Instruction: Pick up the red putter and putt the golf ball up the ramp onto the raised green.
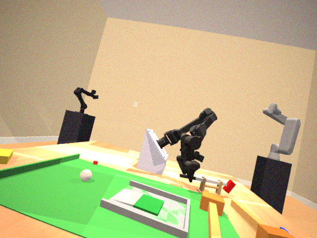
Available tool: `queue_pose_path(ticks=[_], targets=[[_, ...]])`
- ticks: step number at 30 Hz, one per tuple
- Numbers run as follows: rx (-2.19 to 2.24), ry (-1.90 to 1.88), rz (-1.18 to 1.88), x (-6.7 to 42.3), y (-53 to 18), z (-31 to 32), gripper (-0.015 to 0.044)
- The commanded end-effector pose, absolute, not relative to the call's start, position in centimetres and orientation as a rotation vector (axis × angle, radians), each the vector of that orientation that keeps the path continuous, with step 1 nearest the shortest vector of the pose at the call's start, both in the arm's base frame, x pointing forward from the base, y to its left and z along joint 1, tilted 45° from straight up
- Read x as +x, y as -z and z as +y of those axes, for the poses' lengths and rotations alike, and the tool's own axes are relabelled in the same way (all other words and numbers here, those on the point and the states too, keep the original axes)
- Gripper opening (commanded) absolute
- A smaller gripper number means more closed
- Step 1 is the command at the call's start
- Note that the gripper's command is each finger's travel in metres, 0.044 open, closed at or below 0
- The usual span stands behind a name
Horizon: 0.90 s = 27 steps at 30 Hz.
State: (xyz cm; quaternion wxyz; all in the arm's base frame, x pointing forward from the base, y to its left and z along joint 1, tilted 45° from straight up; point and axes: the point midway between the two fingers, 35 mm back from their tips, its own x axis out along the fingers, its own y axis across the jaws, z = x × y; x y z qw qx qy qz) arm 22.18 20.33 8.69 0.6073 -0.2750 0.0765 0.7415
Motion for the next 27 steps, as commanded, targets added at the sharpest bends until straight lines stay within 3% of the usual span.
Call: queue_pose_path(ticks=[1,18,27], targets=[[-0.629,-1.719,0.194,21.9,-8.0,20.6,0.0440],[-0.628,-1.719,0.193,21.8,-6.8,21.8,0.0440],[-0.633,-1.717,0.178,22.0,-7.2,21.8,0.0204]])
